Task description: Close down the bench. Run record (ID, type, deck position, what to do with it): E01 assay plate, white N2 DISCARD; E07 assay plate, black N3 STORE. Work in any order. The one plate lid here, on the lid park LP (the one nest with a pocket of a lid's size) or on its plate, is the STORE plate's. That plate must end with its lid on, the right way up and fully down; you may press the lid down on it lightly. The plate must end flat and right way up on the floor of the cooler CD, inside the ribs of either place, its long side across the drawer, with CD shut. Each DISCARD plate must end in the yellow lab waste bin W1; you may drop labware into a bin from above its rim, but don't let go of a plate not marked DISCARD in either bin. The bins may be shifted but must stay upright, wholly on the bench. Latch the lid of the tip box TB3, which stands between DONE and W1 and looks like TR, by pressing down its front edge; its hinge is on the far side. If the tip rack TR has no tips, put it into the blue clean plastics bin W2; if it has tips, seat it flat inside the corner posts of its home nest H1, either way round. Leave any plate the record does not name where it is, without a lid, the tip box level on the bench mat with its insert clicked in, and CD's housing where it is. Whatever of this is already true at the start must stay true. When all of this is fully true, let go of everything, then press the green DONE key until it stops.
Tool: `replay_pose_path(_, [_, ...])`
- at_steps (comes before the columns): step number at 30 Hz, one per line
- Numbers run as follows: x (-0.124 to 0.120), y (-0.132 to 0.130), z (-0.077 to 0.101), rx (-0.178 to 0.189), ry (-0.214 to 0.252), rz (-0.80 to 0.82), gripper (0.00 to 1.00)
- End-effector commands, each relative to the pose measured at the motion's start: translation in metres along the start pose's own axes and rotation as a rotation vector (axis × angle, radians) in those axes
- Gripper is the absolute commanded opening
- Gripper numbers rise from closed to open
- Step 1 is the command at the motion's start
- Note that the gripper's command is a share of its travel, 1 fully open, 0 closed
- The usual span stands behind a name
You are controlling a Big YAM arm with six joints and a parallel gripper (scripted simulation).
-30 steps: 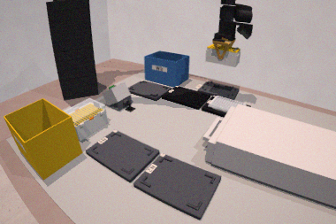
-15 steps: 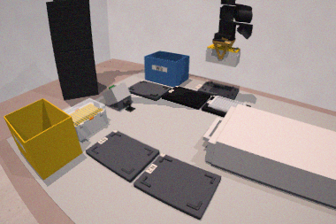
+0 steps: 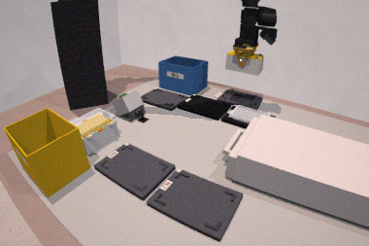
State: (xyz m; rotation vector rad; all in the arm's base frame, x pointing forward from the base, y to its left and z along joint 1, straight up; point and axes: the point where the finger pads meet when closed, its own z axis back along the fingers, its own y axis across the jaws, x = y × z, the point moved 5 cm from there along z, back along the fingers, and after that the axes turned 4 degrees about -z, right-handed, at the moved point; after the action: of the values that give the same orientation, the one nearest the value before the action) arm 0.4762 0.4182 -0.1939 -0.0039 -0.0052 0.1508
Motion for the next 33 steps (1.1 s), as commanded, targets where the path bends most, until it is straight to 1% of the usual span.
replay_pose_path(1, [0.025, 0.007, 0.005, 0.026, -0.047, -0.026, 0.0])
replay_pose_path(4, [0.025, 0.007, 0.004, 0.027, -0.048, -0.026, 0.0])
replay_pose_path(19, [0.028, 0.009, -0.017, 0.026, -0.048, -0.026, 0.0])
replay_pose_path(21, [0.028, 0.009, -0.017, 0.026, -0.048, -0.026, 0.0])
replay_pose_path(22, [0.027, 0.008, -0.018, 0.022, -0.041, -0.026, 0.0])
replay_pose_path(25, [0.029, 0.009, -0.022, 0.028, -0.05, -0.026, 0.0])
replay_pose_path(33, [0.028, 0.009, -0.033, 0.026, -0.048, -0.026, 0.0])
